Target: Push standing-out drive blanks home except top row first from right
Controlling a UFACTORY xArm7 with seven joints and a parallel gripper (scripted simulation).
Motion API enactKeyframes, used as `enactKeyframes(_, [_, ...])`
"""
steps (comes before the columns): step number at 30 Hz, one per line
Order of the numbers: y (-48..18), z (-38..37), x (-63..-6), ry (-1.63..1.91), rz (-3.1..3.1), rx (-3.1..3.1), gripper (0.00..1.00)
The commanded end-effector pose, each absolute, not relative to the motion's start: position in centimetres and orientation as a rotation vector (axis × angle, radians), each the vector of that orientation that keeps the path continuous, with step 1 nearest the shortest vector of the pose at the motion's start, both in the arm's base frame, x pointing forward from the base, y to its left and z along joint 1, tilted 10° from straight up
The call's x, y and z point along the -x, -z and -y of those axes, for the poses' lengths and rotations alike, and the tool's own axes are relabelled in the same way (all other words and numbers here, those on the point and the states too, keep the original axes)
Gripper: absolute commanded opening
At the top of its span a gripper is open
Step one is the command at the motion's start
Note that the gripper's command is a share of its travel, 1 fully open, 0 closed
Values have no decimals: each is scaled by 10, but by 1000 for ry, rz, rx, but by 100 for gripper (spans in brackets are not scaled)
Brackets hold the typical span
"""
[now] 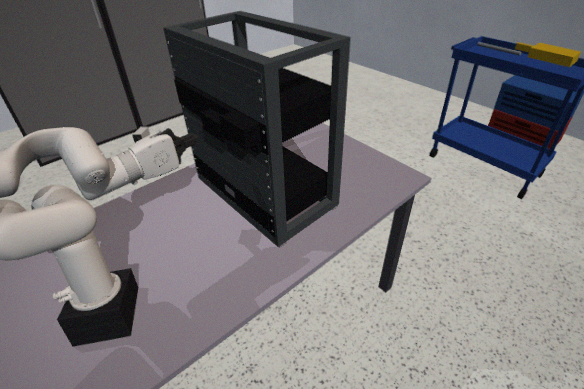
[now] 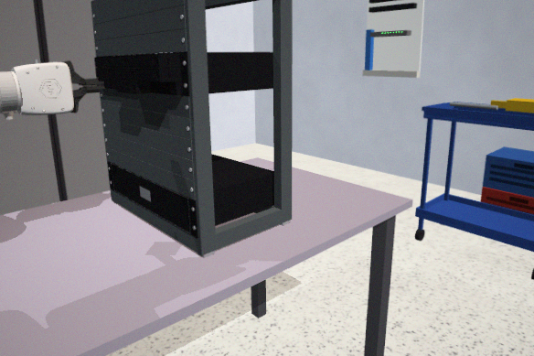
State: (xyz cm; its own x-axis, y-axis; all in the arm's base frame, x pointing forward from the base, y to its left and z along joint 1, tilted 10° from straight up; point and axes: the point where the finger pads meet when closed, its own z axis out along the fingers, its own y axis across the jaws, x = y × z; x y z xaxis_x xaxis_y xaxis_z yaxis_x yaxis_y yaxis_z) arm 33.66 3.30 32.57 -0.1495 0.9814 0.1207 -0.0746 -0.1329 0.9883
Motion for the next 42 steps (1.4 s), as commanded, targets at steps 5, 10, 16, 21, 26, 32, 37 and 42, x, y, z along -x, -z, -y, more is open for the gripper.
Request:
enactKeyframes(5, [-328, 29, -352, -1462, -1176, -1195, 0])
enactKeyframes(10, [-328, 29, -352, -1462, -1176, -1195, 0])
enactKeyframes(16, [-328, 29, -352, -1462, -1176, -1195, 0])
enactKeyframes(21, [-328, 29, -352, -1462, -1176, -1195, 0])
enactKeyframes(26, [-328, 29, -352, -1462, -1176, -1195, 0])
enactKeyframes(32, [-328, 29, -352, -1462, -1176, -1195, 0])
enactKeyframes(37, [-328, 29, -352, -1462, -1176, -1195, 0])
enactKeyframes(42, [-328, 29, -352, -1462, -1176, -1195, 0])
